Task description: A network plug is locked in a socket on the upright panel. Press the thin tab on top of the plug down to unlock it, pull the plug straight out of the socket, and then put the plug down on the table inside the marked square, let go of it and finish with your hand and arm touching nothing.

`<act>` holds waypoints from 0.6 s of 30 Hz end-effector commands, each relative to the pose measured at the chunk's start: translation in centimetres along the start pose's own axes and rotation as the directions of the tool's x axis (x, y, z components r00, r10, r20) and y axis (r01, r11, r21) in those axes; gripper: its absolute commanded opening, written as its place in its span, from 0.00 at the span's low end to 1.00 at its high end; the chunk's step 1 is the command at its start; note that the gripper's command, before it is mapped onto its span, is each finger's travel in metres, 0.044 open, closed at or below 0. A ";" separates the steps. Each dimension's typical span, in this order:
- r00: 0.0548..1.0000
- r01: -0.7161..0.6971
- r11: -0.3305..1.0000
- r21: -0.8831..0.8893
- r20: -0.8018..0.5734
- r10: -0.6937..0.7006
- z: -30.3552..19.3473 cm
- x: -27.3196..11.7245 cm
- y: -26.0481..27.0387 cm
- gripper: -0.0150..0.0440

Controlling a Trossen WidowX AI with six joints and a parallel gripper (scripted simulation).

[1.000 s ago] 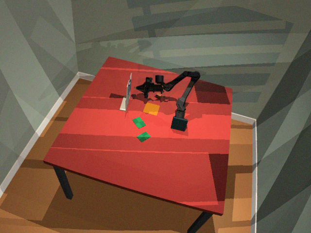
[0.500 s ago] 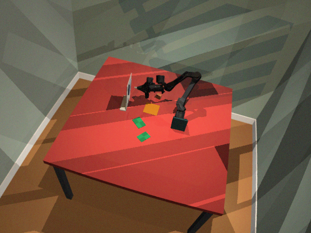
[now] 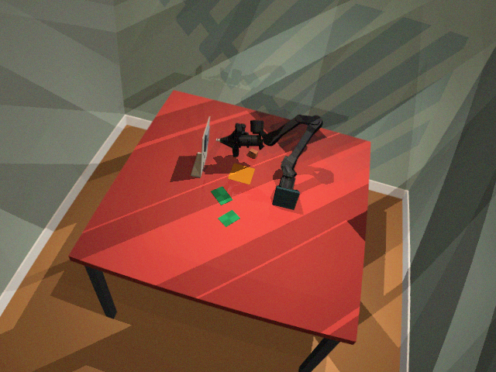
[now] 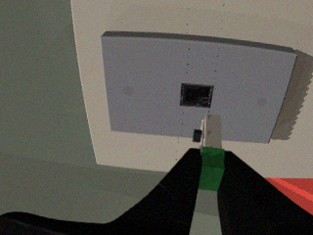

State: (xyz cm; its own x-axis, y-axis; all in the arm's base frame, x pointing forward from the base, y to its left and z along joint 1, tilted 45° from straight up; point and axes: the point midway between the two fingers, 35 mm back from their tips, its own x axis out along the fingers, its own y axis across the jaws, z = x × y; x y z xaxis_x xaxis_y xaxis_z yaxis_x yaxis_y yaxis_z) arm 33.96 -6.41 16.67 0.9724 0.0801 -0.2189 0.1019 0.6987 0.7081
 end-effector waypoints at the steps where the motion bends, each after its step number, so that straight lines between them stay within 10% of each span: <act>1: 1.000 -0.002 1.000 -0.004 -0.005 0.002 -0.2 -0.3 0.0 0.25; 18: 1.000 -0.002 1.000 -0.004 -0.005 0.002 -0.2 -1.0 0.0 0.25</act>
State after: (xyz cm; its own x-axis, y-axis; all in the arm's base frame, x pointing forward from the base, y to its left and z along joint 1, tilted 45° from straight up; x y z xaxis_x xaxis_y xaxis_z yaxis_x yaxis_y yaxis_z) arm 33.17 -6.44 16.81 0.9723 0.0802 -0.2195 0.1022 0.6988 0.7080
